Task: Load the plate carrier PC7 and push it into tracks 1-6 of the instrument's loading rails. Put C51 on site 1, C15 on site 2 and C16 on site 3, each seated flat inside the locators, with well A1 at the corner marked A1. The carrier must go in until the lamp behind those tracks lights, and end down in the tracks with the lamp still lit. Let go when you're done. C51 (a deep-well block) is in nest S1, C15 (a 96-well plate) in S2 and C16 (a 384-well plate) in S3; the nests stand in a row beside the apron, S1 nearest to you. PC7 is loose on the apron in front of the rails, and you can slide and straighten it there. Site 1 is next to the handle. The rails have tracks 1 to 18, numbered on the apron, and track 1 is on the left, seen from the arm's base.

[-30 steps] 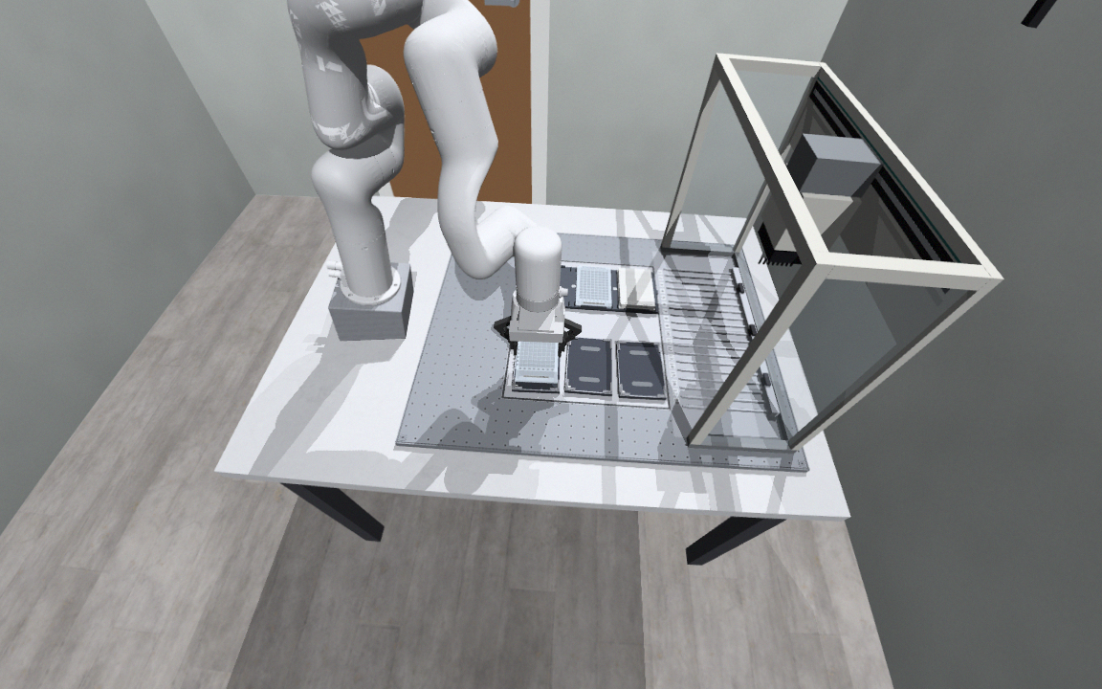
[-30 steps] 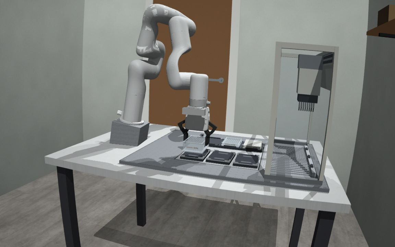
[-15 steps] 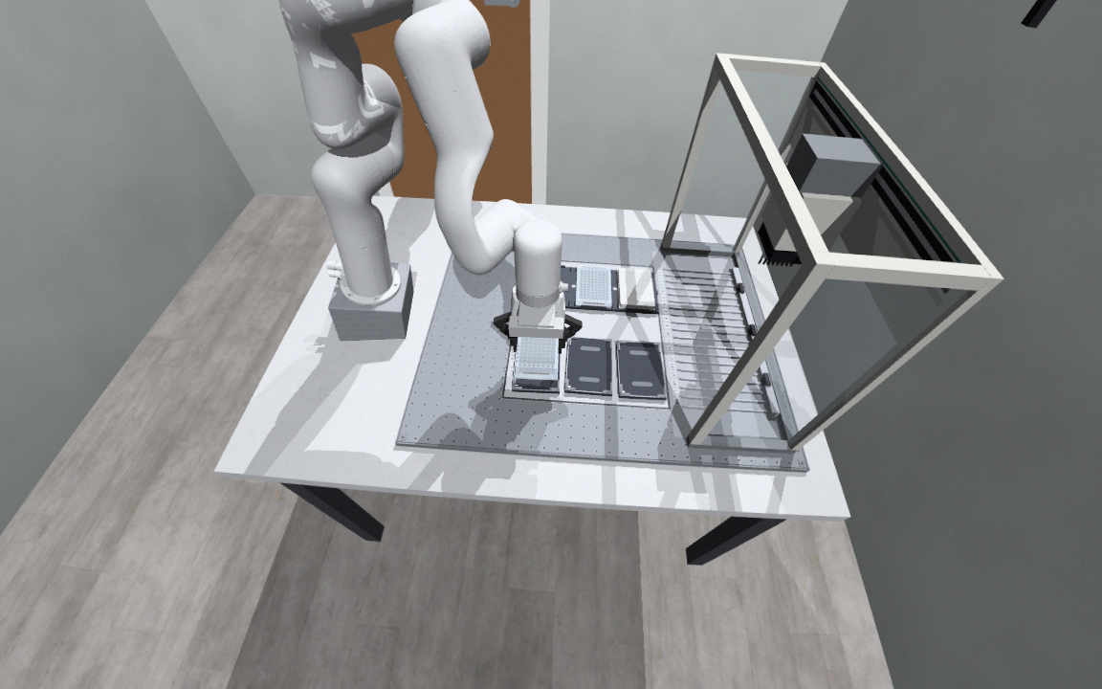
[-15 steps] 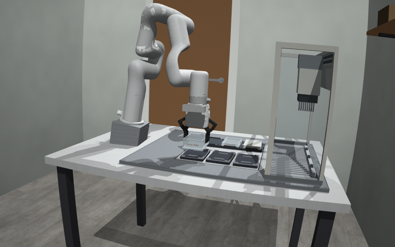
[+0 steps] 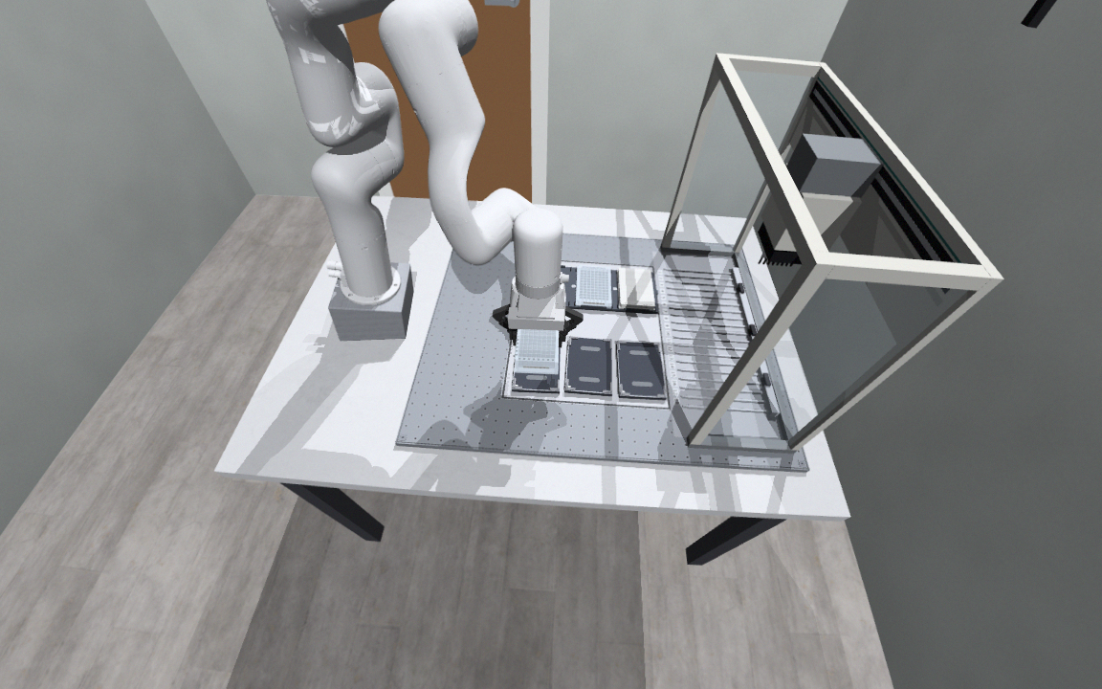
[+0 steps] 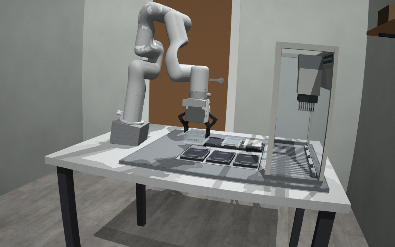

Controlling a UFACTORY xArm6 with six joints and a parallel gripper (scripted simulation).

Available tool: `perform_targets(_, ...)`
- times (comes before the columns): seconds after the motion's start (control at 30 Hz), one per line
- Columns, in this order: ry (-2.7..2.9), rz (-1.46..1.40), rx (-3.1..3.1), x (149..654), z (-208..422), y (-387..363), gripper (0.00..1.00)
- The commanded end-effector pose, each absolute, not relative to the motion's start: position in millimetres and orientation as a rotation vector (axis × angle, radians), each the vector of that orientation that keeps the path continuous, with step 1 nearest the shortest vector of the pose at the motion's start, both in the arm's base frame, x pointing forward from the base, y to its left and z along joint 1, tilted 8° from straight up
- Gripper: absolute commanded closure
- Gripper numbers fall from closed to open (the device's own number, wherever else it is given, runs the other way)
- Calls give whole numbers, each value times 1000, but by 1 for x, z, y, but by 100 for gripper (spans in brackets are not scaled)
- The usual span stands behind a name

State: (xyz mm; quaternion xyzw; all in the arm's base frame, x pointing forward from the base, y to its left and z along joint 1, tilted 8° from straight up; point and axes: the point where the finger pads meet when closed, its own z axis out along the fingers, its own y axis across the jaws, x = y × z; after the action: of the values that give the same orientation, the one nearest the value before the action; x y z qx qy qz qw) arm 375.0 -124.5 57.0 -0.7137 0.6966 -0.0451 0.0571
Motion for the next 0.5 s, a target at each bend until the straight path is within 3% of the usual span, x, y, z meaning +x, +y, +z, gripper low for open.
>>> perform_targets(0.0,2111,-142,-2163,375,66,-125,100)
perform_targets(0.47,2111,-142,-2163,372,86,-125,100)
